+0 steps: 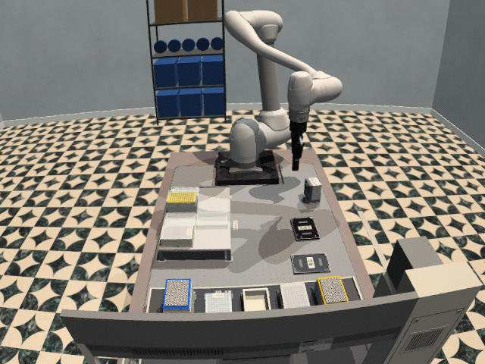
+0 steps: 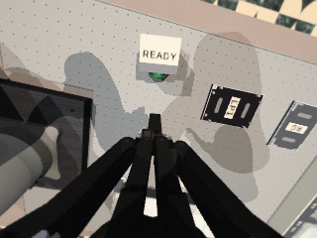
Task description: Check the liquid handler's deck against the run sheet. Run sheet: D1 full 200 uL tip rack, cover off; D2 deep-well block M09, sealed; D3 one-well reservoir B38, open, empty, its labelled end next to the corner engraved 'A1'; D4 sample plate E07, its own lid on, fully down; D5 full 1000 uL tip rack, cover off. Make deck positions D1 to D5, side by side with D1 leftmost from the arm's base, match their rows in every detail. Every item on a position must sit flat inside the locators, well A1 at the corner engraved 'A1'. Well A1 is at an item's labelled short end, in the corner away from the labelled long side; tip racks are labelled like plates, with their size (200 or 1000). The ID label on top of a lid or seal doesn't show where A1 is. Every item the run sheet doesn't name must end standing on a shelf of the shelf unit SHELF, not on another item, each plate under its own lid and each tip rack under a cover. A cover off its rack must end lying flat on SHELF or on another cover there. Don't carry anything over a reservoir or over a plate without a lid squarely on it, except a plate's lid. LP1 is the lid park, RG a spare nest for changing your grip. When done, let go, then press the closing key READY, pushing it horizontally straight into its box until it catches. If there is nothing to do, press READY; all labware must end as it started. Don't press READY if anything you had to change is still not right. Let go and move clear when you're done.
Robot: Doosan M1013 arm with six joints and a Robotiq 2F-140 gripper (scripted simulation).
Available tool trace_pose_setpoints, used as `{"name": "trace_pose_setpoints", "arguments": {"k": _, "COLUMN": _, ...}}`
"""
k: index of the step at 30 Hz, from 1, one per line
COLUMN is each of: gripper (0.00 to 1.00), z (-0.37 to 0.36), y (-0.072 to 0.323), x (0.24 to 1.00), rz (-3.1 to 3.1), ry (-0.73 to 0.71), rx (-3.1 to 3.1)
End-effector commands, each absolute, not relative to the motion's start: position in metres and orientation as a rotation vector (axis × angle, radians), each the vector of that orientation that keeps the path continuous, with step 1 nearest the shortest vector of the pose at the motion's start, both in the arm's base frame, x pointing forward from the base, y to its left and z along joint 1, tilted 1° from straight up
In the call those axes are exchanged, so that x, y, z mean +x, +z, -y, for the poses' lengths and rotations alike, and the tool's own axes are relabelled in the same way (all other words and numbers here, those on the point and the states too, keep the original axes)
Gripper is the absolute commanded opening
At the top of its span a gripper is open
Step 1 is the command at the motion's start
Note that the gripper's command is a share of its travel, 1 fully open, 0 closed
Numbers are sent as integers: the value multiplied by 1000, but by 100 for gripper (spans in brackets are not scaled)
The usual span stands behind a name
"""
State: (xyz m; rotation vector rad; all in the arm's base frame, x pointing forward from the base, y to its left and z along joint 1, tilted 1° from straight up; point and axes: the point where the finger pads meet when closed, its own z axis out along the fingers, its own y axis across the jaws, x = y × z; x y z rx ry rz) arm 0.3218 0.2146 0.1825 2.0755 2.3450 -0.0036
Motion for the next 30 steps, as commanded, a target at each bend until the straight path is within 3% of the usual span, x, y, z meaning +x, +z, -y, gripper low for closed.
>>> {"name": "trace_pose_setpoints", "arguments": {"k": 1, "gripper": 10, "z": -215, "y": 178, "x": 322, "rz": -2345, "ry": -2, "rx": 2076}}
{"name": "trace_pose_setpoints", "arguments": {"k": 30, "gripper": 10, "z": -214, "y": 136, "x": 322, "rz": -2345, "ry": -2, "rx": 2076}}
